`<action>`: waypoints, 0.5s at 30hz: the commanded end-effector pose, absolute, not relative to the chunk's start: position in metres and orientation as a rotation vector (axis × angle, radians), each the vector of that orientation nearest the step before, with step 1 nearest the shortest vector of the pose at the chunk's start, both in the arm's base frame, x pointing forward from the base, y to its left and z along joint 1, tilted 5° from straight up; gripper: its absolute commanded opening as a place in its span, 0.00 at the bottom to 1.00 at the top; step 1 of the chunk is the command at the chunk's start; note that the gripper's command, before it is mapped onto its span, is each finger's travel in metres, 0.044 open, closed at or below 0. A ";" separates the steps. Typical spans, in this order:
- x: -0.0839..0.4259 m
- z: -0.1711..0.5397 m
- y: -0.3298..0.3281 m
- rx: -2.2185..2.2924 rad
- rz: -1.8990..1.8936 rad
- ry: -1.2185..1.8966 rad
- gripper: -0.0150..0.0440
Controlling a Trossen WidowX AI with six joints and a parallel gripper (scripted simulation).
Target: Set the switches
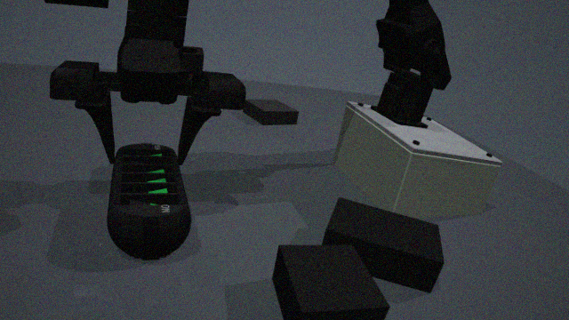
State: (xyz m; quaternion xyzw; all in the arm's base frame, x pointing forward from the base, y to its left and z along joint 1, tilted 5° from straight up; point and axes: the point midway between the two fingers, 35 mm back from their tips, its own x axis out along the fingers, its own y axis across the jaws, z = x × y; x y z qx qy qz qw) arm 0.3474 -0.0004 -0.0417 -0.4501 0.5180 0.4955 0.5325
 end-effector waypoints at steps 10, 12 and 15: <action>0.349 -0.028 -0.001 -1.072 1.178 1.243 0.92; 0.350 -0.007 -0.002 -1.073 1.179 1.250 1.00; 0.350 0.006 -0.002 -1.075 1.182 1.251 1.00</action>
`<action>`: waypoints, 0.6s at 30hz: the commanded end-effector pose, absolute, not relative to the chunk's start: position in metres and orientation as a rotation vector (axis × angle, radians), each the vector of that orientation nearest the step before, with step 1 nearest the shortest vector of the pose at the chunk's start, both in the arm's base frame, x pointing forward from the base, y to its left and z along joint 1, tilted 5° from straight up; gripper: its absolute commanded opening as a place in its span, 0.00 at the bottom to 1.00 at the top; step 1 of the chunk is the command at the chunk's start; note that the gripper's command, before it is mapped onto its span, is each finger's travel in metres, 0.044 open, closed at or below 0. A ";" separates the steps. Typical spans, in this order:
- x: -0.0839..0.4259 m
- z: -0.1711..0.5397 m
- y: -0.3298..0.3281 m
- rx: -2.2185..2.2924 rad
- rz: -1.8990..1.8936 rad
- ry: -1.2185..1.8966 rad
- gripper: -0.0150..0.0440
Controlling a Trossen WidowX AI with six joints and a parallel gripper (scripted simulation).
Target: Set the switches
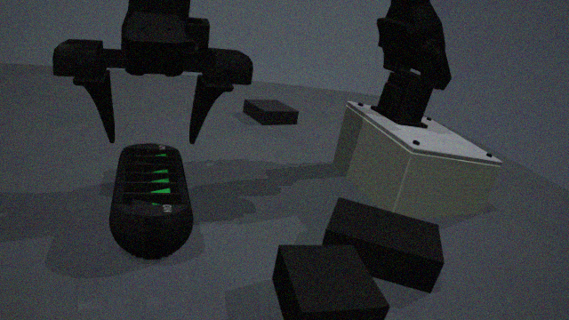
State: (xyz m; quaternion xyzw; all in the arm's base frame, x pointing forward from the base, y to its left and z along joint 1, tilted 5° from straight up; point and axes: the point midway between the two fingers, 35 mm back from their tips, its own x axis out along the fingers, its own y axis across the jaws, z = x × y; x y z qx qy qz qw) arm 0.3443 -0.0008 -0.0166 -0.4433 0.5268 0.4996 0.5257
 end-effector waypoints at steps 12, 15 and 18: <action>0.344 0.004 0.008 -1.072 1.180 1.253 0.87; 0.330 -0.003 0.030 -1.064 1.175 1.256 0.73; 0.314 -0.009 0.050 -1.056 1.171 1.260 0.60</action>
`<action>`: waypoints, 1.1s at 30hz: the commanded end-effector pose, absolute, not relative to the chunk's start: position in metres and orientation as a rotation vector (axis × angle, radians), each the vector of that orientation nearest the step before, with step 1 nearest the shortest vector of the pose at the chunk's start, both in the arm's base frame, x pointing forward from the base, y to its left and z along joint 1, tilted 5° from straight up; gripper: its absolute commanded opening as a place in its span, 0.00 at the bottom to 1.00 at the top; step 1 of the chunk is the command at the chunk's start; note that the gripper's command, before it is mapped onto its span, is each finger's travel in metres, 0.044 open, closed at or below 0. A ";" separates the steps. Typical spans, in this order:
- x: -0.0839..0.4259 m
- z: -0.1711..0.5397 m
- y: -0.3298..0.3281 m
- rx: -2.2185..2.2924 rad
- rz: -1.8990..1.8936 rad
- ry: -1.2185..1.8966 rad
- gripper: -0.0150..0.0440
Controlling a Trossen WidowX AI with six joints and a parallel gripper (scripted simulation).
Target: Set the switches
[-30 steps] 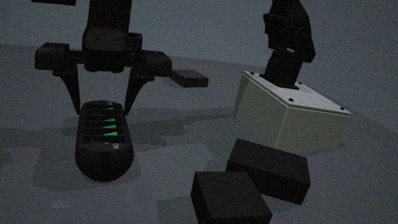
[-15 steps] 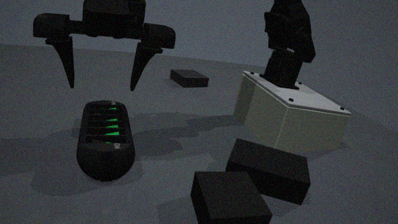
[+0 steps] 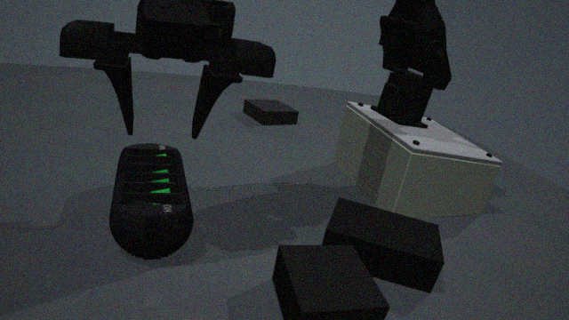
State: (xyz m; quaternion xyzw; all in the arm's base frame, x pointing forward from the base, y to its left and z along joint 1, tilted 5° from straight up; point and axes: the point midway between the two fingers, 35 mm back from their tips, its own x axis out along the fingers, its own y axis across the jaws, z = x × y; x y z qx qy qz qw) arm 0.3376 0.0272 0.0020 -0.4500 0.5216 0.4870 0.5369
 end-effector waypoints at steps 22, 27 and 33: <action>0.307 -0.012 0.059 -1.052 1.169 1.262 0.25; 0.307 -0.012 0.059 -1.053 1.169 1.262 0.25; 0.308 -0.011 0.059 -1.056 1.168 1.259 0.25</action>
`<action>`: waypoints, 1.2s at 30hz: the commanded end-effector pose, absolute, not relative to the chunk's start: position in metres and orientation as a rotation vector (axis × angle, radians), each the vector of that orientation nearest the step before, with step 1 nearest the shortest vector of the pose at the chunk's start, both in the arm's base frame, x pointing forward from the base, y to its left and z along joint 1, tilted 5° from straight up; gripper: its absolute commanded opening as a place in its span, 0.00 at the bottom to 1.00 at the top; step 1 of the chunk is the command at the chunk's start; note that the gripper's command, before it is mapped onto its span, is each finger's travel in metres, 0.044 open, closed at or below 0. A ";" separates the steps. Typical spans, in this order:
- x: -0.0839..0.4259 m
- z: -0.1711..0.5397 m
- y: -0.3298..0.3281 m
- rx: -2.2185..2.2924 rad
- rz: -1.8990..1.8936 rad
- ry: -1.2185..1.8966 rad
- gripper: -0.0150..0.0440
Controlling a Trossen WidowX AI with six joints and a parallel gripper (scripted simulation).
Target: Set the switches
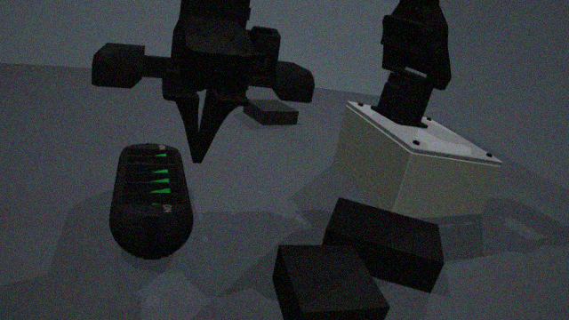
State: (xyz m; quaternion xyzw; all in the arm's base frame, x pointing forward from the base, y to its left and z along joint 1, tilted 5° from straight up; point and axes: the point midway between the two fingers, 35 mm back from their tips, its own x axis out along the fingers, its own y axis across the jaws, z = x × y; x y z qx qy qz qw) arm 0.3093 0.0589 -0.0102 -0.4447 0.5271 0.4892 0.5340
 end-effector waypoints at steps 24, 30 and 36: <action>0.312 0.040 0.056 -1.060 1.166 1.256 0.43; 0.312 0.040 0.056 -1.060 1.166 1.256 0.25; 0.312 0.040 0.056 -1.060 1.166 1.256 0.25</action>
